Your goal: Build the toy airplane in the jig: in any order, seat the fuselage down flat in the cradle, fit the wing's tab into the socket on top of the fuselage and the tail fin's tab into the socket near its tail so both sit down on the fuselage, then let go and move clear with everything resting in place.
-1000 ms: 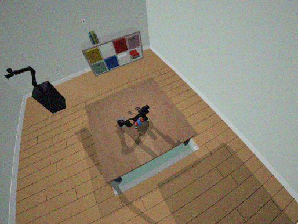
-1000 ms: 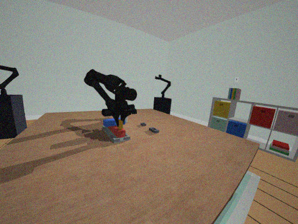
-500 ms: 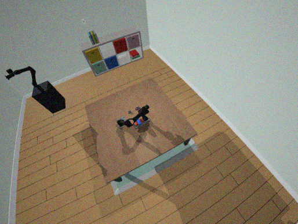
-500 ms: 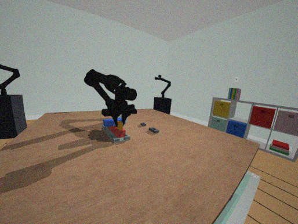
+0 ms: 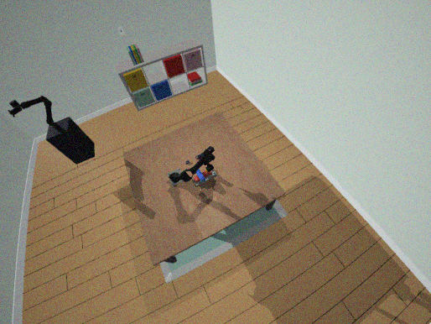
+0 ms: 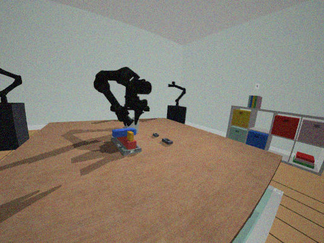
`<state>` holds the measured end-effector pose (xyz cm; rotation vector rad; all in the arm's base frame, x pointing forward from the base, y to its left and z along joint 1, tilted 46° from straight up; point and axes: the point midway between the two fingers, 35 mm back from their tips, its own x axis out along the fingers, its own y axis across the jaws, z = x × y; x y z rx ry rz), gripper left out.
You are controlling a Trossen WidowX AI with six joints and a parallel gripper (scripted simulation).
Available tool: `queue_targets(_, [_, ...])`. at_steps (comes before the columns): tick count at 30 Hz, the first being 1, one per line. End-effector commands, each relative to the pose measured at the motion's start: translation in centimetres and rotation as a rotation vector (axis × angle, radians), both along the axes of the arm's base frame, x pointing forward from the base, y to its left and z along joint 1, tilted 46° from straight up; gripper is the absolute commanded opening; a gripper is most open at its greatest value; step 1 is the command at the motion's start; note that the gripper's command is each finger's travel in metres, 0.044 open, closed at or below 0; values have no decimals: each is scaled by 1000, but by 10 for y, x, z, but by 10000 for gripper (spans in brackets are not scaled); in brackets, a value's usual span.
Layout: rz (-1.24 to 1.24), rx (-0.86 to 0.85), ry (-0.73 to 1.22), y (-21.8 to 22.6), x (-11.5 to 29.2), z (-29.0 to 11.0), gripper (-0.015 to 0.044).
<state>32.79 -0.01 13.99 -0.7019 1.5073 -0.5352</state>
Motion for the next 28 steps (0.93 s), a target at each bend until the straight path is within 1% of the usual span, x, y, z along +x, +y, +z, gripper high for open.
queue_targets(1, [7,5,-6,20,-3,18,260])
queue_targets(28, [8,5,-8,20,2,19,260])
